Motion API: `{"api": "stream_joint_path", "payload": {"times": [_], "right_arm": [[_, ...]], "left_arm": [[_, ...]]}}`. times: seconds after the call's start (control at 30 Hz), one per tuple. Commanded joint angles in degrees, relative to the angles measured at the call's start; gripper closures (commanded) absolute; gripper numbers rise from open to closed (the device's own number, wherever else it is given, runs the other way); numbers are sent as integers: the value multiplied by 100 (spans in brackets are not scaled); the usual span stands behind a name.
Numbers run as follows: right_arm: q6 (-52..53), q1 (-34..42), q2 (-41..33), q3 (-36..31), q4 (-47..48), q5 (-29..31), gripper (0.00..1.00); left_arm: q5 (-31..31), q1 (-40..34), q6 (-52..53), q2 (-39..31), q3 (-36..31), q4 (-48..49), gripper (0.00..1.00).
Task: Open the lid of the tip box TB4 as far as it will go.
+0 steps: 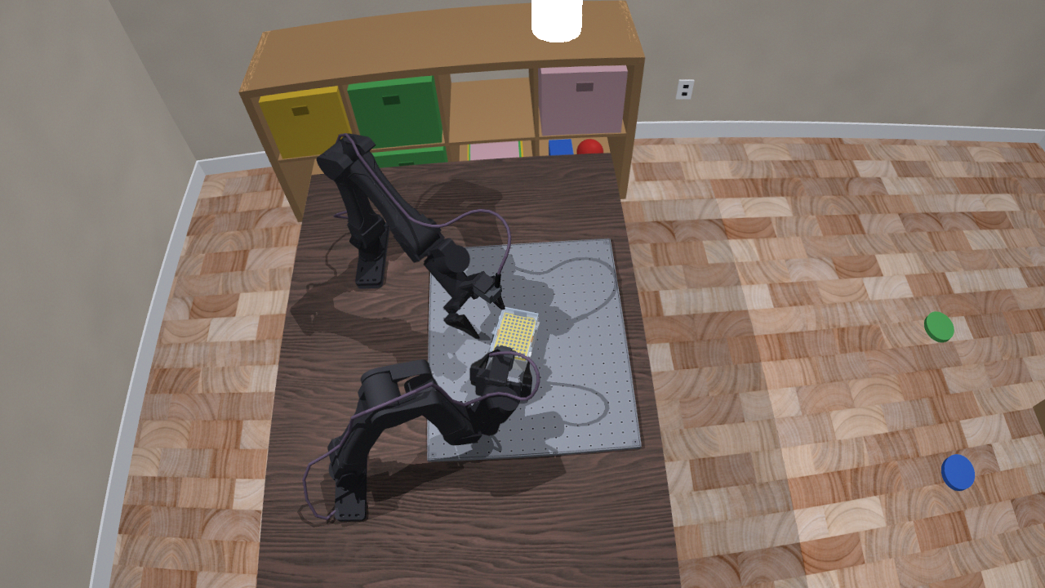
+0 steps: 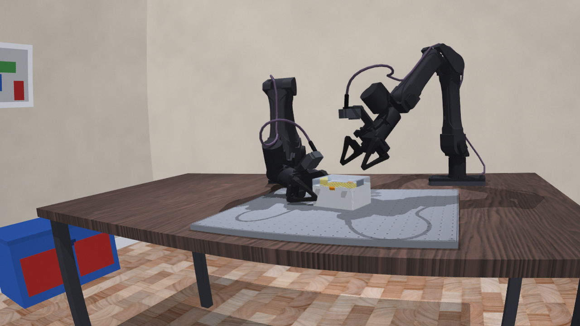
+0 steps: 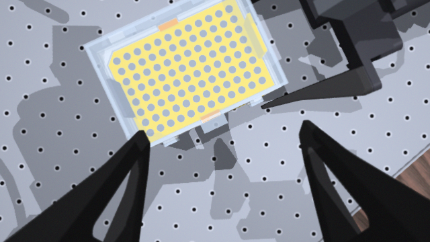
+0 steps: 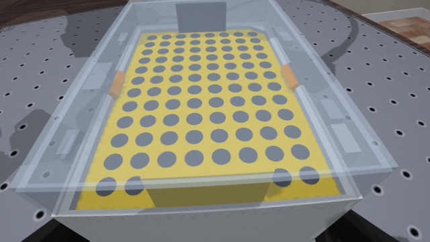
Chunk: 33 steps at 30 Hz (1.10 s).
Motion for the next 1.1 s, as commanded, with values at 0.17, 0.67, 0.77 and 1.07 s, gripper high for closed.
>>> {"api": "stream_joint_path", "payload": {"times": [0.17, 0.67, 0.77, 1.07], "right_arm": [[107, 88, -44, 164, 170, -6, 0], [57, 43, -100, 85, 175, -61, 13], [57, 43, -100, 85, 175, -61, 17], [49, 33, -110, 67, 178, -70, 17]], "left_arm": [[-61, -61, -42, -4, -83, 44, 0], [-61, -61, -42, -4, -83, 44, 0], [-61, -61, -42, -4, -83, 44, 0], [-32, 76, -89, -33, -7, 247, 34]]}}
